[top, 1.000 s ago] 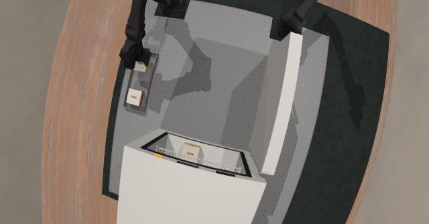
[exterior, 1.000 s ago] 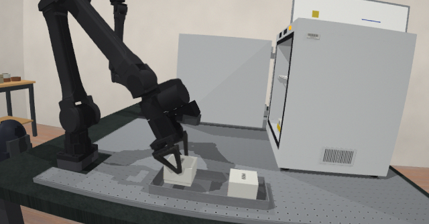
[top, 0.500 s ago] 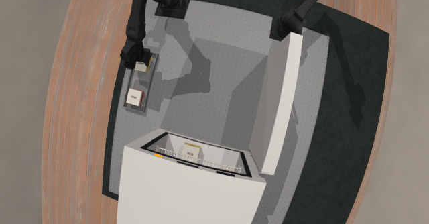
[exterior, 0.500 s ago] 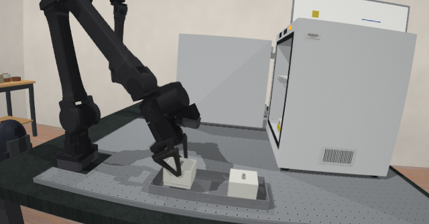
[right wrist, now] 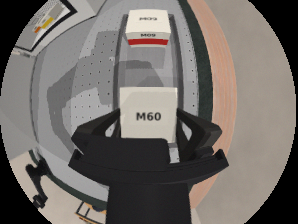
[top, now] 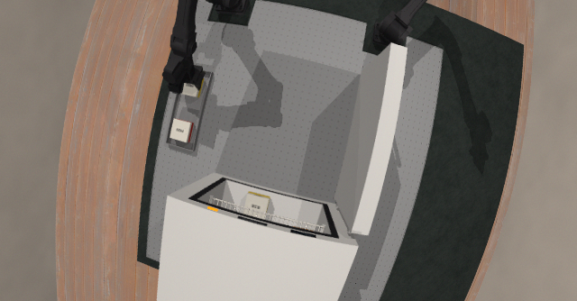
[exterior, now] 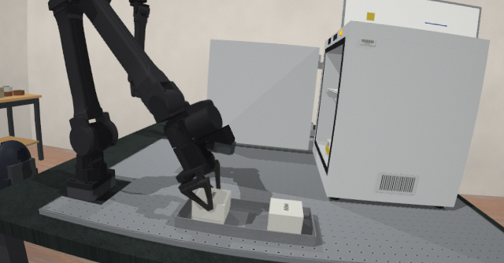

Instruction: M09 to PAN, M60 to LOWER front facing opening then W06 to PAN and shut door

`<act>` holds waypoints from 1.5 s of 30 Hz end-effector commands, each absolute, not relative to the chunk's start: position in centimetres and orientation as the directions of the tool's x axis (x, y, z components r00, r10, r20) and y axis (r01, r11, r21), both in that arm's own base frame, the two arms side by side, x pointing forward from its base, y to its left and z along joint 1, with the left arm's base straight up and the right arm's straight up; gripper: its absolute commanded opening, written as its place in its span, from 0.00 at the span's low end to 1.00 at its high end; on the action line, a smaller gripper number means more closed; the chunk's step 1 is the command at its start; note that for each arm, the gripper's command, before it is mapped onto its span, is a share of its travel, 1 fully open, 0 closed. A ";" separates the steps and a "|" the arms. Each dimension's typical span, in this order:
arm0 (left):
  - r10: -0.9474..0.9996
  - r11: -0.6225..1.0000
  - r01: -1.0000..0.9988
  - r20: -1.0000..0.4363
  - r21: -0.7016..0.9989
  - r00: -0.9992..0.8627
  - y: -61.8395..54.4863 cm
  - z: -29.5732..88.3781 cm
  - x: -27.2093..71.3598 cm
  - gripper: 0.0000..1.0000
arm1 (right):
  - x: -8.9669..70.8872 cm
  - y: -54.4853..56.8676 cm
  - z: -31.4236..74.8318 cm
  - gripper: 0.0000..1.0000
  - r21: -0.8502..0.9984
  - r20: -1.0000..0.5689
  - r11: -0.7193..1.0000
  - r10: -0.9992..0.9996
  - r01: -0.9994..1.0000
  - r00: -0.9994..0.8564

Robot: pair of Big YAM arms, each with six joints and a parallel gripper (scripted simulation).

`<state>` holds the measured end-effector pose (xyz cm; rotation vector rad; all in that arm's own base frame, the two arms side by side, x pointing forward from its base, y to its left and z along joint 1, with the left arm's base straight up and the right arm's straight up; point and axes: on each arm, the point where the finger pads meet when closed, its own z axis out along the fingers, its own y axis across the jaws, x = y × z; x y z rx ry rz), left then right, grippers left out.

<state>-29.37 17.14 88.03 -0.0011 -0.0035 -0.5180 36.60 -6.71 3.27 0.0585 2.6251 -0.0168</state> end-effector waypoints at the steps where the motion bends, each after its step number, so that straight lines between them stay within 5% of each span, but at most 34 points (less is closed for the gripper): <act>1: -0.505 0.863 0.505 -0.029 0.000 0.863 16.3 88.5 -27.9 0.00 | 37.0 -6.9 3.0 0.77 -0.003 -0.506 0.999 0.033 0.040 -0.862; 15: -0.505 0.863 0.505 -0.029 0.000 0.863 16.3 88.5 -27.9 0.00 | 37.0 -6.9 2.2 0.77 -0.002 -0.506 0.999 0.034 0.041 -0.862; 16: -0.505 0.863 0.505 -0.029 0.000 0.863 16.3 88.5 -27.9 0.00 | 37.0 -6.9 2.2 1.00 -0.002 -0.506 0.999 0.034 0.041 -0.862; 45: -0.505 0.863 0.505 -0.029 0.000 0.863 16.3 88.5 -27.9 0.00 | 36.7 -6.9 3.0 1.00 -0.003 -0.509 0.999 0.034 0.041 -0.860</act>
